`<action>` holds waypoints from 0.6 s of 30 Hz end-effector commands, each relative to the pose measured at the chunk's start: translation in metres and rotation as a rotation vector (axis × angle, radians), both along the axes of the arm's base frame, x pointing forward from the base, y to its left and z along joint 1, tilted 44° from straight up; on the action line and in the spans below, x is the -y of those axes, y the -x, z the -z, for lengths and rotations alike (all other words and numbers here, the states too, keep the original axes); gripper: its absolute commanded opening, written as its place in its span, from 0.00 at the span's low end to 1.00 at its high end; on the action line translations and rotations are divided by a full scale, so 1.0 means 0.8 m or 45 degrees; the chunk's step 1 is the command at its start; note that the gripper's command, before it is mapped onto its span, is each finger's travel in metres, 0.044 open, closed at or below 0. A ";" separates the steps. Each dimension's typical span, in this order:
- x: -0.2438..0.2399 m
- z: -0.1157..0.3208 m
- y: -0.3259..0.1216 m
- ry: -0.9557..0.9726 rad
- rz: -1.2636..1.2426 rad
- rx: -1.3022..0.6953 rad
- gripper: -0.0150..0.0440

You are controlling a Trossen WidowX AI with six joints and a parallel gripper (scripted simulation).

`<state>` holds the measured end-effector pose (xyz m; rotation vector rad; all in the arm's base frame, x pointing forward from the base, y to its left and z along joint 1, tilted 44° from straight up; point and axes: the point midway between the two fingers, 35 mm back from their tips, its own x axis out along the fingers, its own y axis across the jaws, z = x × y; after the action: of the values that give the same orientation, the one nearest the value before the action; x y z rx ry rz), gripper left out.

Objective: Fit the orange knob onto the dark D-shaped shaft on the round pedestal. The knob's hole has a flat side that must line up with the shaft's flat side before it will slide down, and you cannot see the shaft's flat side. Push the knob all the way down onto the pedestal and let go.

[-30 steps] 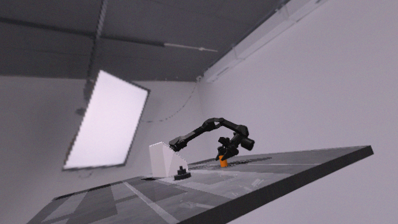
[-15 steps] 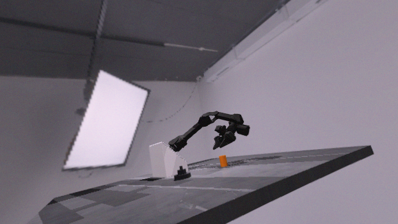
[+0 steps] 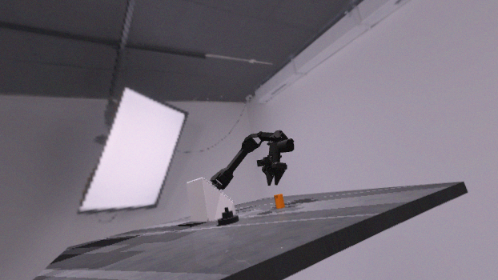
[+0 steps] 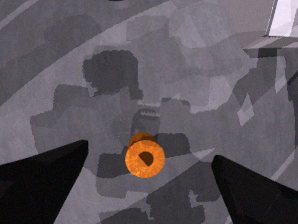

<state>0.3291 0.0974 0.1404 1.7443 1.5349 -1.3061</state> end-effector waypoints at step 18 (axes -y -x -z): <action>0.008 -0.023 -0.002 -0.334 -0.403 0.493 1.00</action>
<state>0.3307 0.0903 0.1572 1.8518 1.6961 -0.8433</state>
